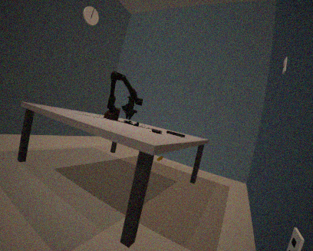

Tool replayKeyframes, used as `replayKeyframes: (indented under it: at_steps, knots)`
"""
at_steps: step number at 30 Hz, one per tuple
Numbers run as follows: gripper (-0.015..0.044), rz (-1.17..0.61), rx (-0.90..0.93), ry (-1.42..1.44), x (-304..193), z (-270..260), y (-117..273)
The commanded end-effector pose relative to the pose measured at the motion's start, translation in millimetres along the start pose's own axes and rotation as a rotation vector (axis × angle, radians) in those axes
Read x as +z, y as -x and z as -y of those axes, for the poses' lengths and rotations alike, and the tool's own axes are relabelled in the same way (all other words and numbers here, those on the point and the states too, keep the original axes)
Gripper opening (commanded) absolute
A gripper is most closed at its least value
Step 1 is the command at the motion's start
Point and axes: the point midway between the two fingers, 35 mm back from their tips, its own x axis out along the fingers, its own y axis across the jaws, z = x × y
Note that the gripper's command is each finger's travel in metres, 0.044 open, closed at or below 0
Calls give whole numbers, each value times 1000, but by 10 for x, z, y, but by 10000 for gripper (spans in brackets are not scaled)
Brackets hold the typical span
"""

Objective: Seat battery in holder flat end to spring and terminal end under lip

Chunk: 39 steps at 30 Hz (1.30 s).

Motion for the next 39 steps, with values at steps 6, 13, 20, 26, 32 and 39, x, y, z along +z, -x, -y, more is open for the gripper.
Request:
replayKeyframes:
  at_steps: [6, 13, 20, 26, 32, 39]
  knots:
    - [239, 11, 1, 8, 21, 7, -170]
    - [239, 12, 1, 8, 30, 10, -278]
    - [239, 13, 1, 8, 41, 15, -360]
    - [101, 13, 1, 8, 41, 15, -360]
    - [77, 13, 1, 8, 41, 15, -360]
    - [77, 10, 0, 8, 18, 7, -72]
